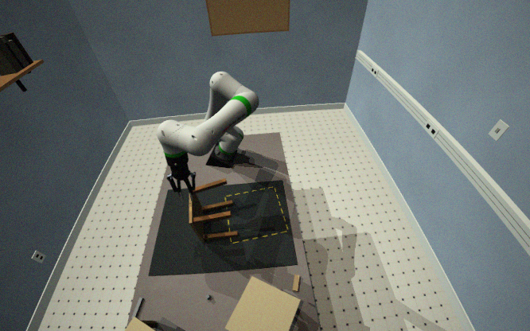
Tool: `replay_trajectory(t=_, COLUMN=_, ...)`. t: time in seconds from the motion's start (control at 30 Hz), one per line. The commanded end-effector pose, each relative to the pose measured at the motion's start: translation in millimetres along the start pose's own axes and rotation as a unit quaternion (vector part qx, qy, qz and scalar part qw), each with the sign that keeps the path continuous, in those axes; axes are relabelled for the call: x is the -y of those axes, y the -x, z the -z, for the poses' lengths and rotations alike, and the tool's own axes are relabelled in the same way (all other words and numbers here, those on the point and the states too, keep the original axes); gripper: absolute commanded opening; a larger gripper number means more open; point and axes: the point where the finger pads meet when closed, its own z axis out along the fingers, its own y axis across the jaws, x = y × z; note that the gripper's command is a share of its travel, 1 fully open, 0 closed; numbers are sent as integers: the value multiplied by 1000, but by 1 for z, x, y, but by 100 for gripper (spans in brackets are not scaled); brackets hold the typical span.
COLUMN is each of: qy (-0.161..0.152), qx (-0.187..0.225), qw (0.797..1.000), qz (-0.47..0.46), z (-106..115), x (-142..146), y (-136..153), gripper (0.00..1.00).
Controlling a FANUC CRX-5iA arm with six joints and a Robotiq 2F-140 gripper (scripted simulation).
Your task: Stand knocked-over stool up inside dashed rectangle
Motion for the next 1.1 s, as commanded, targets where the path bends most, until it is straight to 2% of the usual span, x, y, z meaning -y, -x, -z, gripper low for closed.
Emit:
replay_trajectory(t=0.0, qy=-68, qx=52, qw=996, qz=15, z=-1, x=0, y=-1, gripper=33)
replay_trajectory(t=1.07, qy=-68, qx=52, qw=996, qz=15, z=-7, x=0, y=-1, gripper=33)
